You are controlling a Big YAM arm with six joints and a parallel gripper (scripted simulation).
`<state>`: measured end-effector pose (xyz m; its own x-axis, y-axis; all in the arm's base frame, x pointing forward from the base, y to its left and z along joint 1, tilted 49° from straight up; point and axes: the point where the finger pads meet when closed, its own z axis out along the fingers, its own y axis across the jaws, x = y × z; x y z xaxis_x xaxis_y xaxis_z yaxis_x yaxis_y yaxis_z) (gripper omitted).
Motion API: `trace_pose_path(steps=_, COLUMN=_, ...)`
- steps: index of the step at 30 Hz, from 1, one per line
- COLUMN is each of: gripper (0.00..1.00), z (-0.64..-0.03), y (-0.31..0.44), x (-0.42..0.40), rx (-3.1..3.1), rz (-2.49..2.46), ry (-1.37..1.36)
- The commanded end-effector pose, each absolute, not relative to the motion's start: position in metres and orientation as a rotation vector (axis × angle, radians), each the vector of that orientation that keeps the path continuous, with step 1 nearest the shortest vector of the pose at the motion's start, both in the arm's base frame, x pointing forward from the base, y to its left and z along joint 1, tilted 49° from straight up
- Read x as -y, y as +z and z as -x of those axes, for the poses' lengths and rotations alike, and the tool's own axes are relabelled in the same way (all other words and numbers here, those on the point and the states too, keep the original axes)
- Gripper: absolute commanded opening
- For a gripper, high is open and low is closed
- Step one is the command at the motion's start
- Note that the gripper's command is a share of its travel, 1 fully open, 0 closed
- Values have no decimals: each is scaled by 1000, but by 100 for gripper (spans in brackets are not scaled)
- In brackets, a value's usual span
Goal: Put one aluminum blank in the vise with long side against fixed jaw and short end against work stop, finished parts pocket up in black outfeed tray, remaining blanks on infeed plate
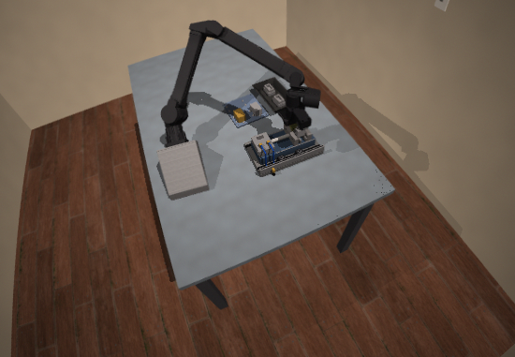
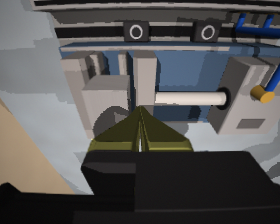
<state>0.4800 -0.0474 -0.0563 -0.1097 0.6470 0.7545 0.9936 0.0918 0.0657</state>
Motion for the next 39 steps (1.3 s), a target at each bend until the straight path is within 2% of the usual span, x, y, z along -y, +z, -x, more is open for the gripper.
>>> trace_pose_path(steps=1, gripper=0, z=-498, y=-55, x=40, rx=1846, rz=1590, ry=-811)
trace_pose_path(steps=39, gripper=0, z=-509, y=-55, x=39, rx=1849, rz=1592, ry=-815)
